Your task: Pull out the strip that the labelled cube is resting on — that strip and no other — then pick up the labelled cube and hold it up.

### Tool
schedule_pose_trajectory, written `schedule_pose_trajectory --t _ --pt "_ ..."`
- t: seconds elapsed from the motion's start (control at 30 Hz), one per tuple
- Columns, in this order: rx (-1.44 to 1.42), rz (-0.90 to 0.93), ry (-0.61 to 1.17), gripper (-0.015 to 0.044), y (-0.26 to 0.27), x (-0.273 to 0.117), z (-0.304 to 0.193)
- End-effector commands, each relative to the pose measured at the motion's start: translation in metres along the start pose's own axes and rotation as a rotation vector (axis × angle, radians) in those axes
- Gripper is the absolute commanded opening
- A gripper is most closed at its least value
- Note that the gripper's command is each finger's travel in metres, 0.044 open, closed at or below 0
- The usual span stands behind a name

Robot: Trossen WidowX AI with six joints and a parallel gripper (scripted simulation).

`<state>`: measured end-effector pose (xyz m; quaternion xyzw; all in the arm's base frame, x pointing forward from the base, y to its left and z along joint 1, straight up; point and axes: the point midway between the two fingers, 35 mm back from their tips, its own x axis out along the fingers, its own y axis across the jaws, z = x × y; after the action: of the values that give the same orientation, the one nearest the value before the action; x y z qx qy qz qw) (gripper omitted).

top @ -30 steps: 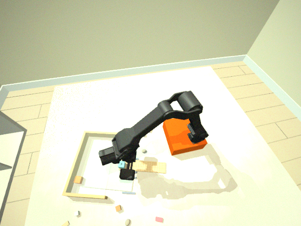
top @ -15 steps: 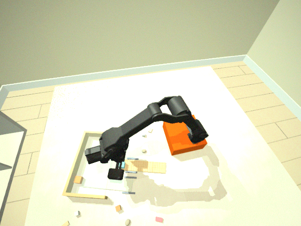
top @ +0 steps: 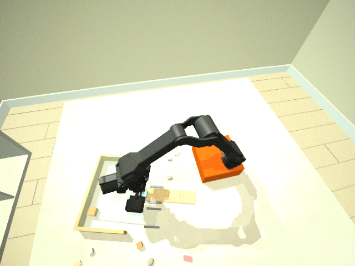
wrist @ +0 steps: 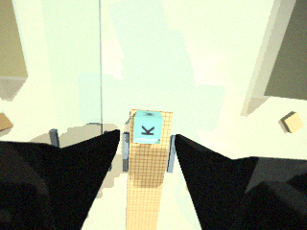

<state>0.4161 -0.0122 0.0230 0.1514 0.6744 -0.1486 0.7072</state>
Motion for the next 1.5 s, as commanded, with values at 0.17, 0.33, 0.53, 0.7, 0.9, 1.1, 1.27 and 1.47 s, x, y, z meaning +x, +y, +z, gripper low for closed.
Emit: schedule_pose_trajectory --t 0.17,0.33,0.53,0.7,0.9,1.1,1.27,1.47 --pt "-0.005 0.002 0.004 0.025 0.0 0.017 -0.001" --pt "-0.005 0.002 0.004 0.025 0.0 0.025 -0.001" --pt "-0.005 0.002 0.004 0.025 0.0 0.035 -0.001" --pt "-0.005 0.002 0.004 0.025 0.0 0.04 -0.002" --pt "0.0 -0.001 0.002 0.0145 0.0 0.037 -0.001" --pt "0.0 -0.001 0.002 0.0105 0.0 0.037 -0.001" --pt "0.0 -0.001 0.002 0.0013 0.0 0.037 -0.001" --pt "-0.002 -0.001 0.005 0.0 -0.008 0.021 -0.019"
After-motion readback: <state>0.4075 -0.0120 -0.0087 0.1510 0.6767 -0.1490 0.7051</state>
